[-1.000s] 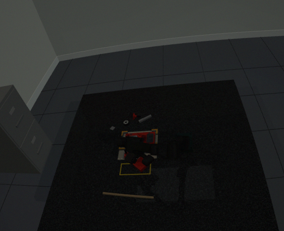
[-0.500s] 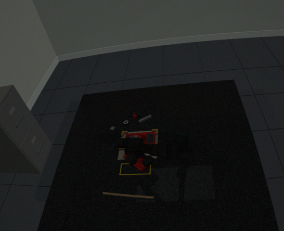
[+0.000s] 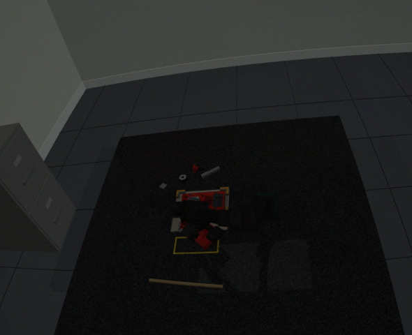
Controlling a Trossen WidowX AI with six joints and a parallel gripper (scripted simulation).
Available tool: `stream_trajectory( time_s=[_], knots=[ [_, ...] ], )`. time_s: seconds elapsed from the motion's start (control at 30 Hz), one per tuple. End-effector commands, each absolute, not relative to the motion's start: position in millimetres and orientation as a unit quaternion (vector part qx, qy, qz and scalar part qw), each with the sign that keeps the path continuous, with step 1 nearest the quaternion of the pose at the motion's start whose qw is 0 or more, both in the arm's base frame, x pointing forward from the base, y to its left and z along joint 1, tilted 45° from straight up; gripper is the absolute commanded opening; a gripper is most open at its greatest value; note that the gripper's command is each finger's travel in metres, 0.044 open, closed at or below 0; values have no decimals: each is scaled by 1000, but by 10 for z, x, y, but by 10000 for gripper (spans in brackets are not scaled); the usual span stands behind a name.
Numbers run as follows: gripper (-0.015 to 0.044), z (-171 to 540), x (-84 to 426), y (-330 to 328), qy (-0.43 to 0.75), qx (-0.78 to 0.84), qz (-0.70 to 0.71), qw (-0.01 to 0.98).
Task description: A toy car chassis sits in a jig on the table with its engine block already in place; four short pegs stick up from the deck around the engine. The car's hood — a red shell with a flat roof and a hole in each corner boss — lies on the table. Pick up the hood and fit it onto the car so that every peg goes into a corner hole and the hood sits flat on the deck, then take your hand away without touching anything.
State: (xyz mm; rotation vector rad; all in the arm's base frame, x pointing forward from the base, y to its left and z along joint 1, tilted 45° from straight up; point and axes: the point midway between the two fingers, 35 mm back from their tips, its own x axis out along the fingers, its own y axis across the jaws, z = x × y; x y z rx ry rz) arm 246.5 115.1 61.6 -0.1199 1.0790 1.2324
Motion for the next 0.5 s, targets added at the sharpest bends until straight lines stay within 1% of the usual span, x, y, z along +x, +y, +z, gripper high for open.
stream_trajectory(
  time_s=[0.0, 0.23, 0.47],
  knots=[
    [341, 618, 2467, 1149, 481, -54, 549, 681],
    [295, 618, 2467, 1149, 481, -54, 549, 681],
    [111, 650, 2466, 1117, 482, -53, 549, 681]
  ],
)
